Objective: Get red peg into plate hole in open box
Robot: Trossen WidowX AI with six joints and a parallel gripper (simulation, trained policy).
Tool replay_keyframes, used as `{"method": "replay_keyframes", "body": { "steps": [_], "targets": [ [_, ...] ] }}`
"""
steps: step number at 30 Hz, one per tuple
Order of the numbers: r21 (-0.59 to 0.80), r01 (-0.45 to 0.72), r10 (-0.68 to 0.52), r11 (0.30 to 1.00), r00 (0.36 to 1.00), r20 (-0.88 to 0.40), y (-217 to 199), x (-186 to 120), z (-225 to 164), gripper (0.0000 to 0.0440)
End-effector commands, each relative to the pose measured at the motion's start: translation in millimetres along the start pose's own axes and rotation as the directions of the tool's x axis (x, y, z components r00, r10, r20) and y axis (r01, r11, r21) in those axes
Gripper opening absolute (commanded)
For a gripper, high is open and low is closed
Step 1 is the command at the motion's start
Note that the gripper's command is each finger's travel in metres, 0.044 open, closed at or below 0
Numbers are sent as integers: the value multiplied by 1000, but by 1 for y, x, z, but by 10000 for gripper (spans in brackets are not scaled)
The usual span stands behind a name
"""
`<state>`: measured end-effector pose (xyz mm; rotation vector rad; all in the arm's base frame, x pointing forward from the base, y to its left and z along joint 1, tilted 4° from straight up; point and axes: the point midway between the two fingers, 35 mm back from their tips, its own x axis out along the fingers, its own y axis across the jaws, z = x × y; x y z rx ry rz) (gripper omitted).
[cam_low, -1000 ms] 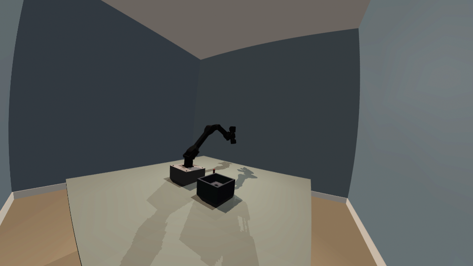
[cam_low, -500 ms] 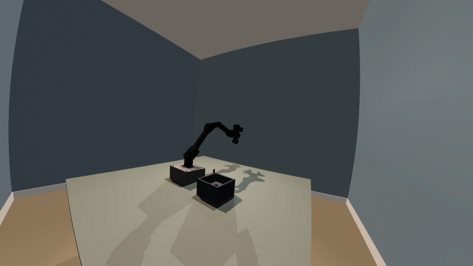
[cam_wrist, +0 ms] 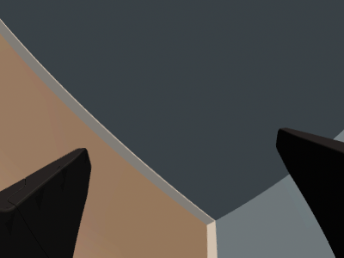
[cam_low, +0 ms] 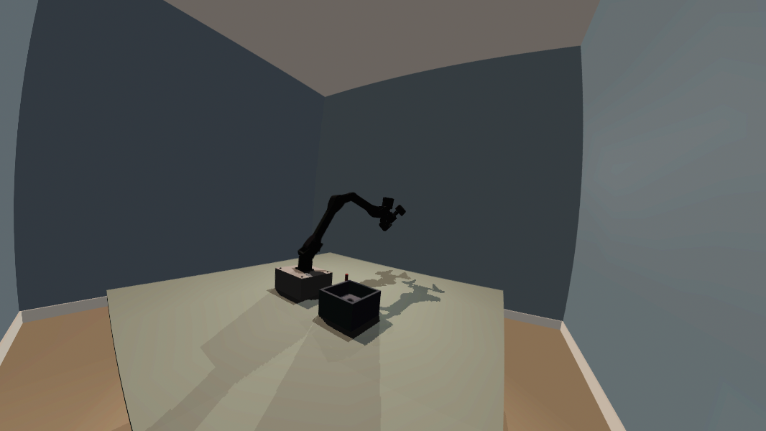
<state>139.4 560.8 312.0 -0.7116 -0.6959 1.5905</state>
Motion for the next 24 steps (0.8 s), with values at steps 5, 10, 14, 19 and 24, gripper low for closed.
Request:
{"method": "replay_keyframes", "body": {
  "steps": [5,10,14,19,24],
  "targets": [
    [239,62,-30,969,990,-135,-20,-33,-32,440],
    [375,124,-43,919,975,-217,-30,-56,-50,440],
    [472,183,-48,862,958,-284,-34,-75,-65,440],
    [576,263,-43,774,930,-366,-36,-99,-83,440],
    [658,347,-27,668,895,-445,-32,-122,-100,440]
  ]
}}
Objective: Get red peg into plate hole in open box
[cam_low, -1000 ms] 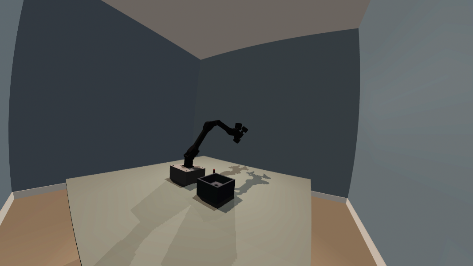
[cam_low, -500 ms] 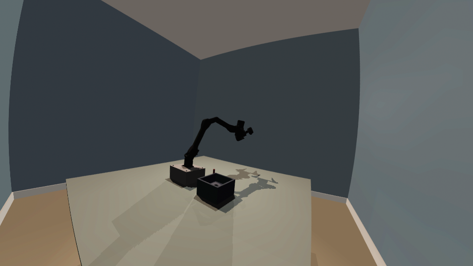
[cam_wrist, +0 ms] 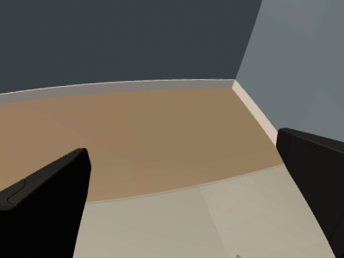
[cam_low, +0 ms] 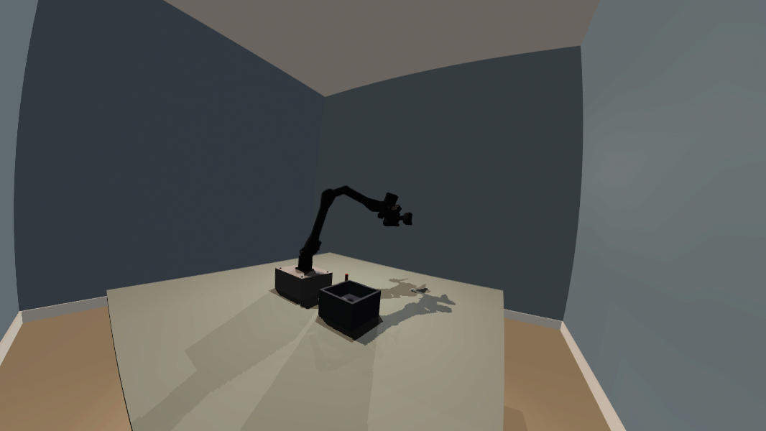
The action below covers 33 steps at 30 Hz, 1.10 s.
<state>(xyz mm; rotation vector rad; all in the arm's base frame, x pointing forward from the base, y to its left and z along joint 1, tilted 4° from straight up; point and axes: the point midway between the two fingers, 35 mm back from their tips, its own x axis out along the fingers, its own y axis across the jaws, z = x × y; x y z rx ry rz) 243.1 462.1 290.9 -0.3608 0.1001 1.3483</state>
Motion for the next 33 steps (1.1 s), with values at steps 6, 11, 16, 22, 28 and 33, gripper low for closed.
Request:
{"method": "replay_keyframes", "body": {
  "steps": [6,11,16,22,28,33],
  "targets": [
    [260,107,-70,960,986,-148,-20,-27,-42,440],
    [387,183,-96,904,968,-234,-27,-42,-66,440],
    [496,267,-112,826,940,-321,-30,-59,-90,440],
    [598,376,-118,707,898,-425,-30,-80,-120,440],
    [664,489,-113,565,843,-526,-26,-102,-148,440],
    [688,582,-99,434,790,-606,-21,-121,-171,440]
  ]
}}
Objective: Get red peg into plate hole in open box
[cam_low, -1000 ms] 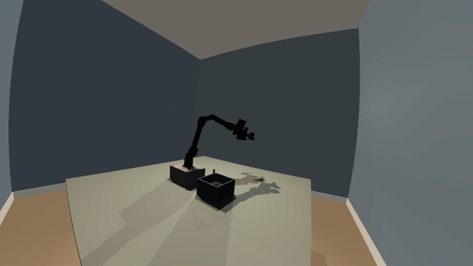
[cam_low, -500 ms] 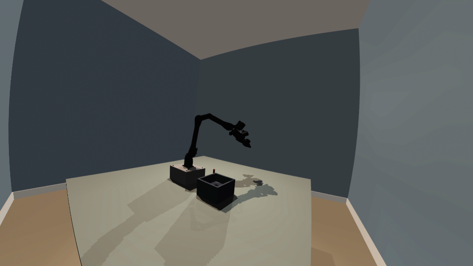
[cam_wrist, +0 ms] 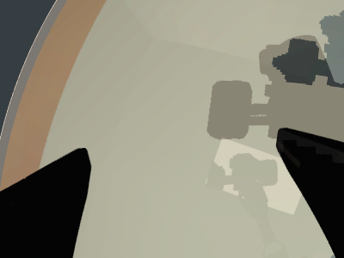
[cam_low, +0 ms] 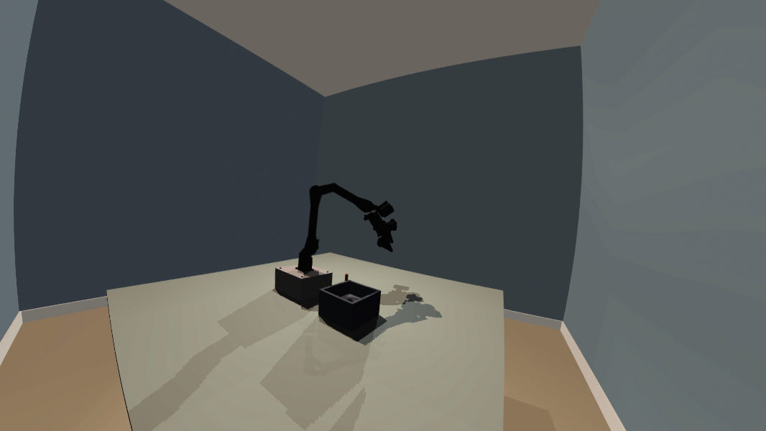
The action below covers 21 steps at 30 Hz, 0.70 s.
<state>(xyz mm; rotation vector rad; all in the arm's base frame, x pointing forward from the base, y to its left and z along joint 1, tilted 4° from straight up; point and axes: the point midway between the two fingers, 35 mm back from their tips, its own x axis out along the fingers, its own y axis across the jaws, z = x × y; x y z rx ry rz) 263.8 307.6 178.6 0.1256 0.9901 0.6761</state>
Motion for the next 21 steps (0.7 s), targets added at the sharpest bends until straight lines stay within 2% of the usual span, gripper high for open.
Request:
{"method": "replay_keyframes", "body": {
  "steps": [1,11,21],
  "targets": [
    [112,68,-63,991,997,-51,-19,-3,-17,440],
    [362,261,-202,895,960,-192,-62,-15,-60,440],
    [544,465,-321,698,883,-342,-100,-33,-105,440]
  ]
}}
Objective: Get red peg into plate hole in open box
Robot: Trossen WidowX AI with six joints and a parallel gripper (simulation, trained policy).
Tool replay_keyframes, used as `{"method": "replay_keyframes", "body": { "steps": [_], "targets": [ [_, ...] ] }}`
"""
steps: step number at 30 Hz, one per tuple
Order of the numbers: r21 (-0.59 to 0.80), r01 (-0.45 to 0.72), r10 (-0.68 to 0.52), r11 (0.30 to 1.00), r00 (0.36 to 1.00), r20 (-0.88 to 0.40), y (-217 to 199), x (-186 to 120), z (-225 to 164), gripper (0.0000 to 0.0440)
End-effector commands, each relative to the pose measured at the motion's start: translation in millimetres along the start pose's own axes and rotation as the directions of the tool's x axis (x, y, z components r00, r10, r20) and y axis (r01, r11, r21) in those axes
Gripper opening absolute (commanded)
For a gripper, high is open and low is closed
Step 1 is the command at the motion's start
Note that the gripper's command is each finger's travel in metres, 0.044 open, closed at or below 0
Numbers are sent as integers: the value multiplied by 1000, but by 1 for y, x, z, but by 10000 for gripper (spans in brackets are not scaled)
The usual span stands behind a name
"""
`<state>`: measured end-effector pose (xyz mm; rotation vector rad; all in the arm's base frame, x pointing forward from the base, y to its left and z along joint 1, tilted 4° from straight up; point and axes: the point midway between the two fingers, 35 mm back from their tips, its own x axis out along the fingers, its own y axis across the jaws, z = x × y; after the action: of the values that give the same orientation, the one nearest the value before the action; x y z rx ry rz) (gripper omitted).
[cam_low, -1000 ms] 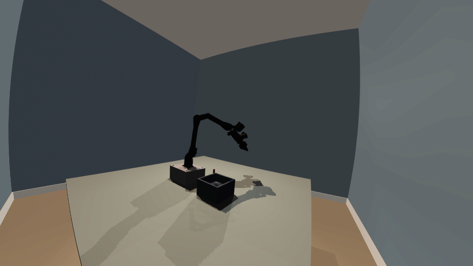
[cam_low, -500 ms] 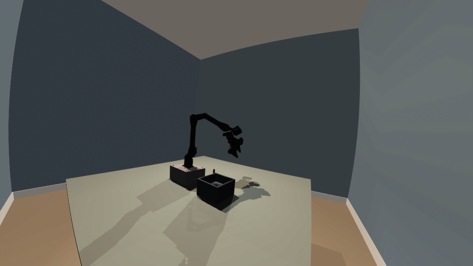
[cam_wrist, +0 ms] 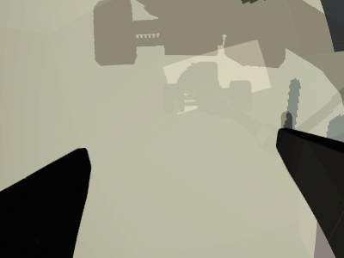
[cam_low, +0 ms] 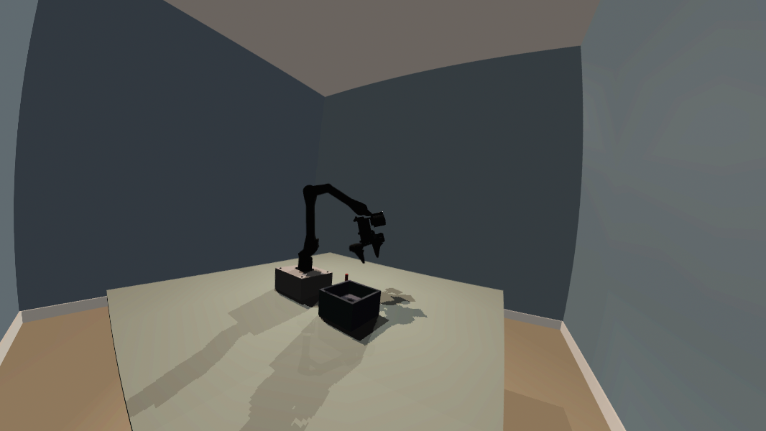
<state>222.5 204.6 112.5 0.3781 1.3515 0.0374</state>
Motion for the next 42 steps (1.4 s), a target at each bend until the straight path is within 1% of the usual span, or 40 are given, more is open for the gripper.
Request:
{"method": "replay_keyframes", "body": {
  "steps": [1,5,10,16,24,34,35,37,39,42],
  "targets": [
    [107,83,-81,991,996,-25,-24,3,-8,440],
    [213,166,-158,963,986,-56,-47,6,-15,440],
    [334,261,-243,906,965,-94,-73,12,-26,439],
    [435,326,-303,840,945,-122,-94,24,-35,438],
    [519,338,-325,785,938,-120,-110,50,-42,440],
    [593,288,-300,752,950,-82,-122,85,-50,438],
    [599,285,-298,748,951,-80,-123,88,-51,433],
    [612,282,-296,739,952,-81,-124,92,-53,404],
    [624,286,-297,727,951,-88,-127,95,-56,362],
    [639,298,-300,709,948,-109,-129,98,-60,288]
  ]
}}
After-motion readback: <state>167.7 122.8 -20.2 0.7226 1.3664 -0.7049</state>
